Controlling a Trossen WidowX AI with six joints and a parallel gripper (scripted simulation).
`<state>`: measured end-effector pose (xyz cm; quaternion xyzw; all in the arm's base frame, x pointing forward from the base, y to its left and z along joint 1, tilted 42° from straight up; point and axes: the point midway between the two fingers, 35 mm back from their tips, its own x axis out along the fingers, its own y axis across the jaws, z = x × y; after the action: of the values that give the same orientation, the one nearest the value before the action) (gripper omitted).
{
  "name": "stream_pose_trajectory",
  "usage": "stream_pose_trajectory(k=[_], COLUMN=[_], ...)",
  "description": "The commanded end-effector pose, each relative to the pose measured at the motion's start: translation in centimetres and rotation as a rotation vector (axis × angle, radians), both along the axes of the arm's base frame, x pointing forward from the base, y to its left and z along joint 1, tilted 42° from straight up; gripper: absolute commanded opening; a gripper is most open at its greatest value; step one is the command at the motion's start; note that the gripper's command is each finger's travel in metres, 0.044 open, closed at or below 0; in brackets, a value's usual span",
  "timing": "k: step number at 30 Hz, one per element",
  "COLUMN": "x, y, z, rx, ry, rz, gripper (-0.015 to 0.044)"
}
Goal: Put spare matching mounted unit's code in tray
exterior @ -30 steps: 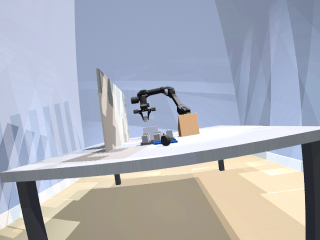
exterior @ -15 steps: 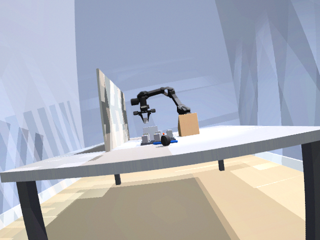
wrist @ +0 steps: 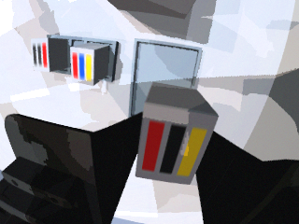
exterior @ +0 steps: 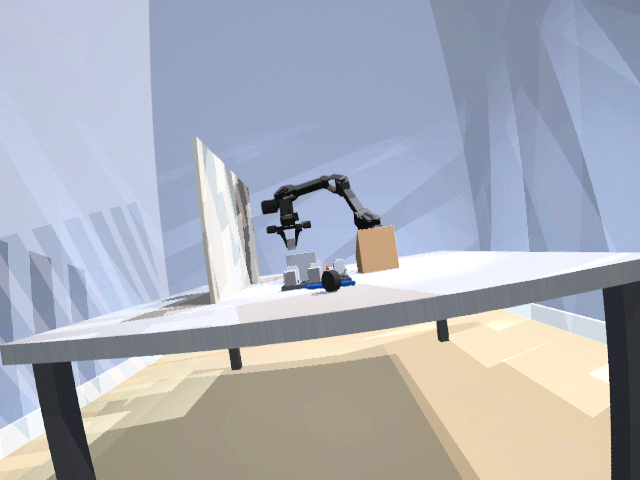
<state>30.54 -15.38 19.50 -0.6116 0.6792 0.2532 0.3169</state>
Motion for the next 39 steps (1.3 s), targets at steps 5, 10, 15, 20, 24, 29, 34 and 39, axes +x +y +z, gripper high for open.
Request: stream_pose_trajectory(k=[5,10,15,20,24,29,34,39], x=[0.1,0.1,0.1,0.1,0.1,0.1,0.1,0.1], y=[-0.3,-0.6,-0.9,-1.2,-1.5,-1.8,-2.1,-2.4], z=[-0.6,-0.9,-1.2,-1.5,-1.8,-2.1,-2.4,-2.8], rx=[0.006,0.006,0.006,0.006,0.006,0.006,0.006,0.006], ry=[0.001,0.001,0.001,0.001,0.001,0.001,0.001,0.000], rz=[0.005,0.005,0.005,0.005,0.005,0.005,0.005,0.005], gripper=[0.0000,0.0000,0.0000,0.0000,0.0000,0.0000,0.0000,0.0000])
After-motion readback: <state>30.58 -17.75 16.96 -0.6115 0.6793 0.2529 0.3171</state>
